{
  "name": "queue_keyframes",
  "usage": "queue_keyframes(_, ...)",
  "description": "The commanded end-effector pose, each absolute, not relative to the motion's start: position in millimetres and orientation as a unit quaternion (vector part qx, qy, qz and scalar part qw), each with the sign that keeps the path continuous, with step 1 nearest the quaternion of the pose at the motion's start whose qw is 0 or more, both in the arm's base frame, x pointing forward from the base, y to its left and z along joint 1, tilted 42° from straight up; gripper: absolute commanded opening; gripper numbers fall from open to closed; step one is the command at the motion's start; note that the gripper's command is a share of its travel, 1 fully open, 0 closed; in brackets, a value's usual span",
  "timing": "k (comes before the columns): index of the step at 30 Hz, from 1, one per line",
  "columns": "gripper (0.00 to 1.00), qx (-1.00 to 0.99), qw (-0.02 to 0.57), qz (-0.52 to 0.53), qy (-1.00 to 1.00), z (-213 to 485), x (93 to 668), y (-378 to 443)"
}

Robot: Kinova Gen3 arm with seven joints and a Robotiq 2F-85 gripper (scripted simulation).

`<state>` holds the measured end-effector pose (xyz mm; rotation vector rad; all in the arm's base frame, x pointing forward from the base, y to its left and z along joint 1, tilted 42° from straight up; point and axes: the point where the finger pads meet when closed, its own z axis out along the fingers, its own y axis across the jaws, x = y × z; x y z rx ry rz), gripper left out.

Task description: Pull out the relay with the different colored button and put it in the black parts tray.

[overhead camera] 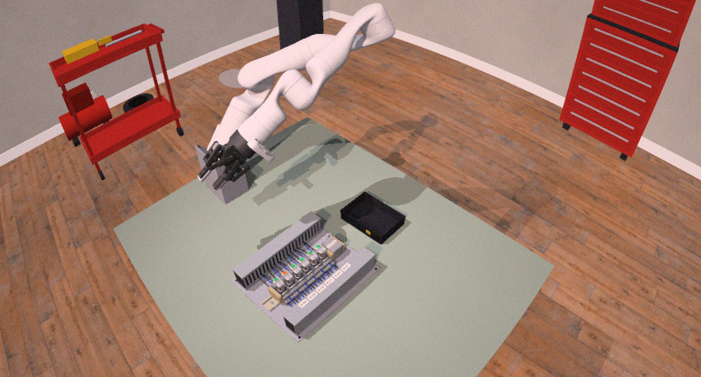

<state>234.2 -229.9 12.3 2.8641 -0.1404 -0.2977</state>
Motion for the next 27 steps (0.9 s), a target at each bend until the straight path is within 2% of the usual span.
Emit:
queue_keyframes(1,0.61,0.985,0.129,-0.102,-0.049,12.6,234.4,-230.4)
queue_keyframes(27,0.61,0.985,0.128,-0.102,-0.053,12.1,234.8,-230.0)
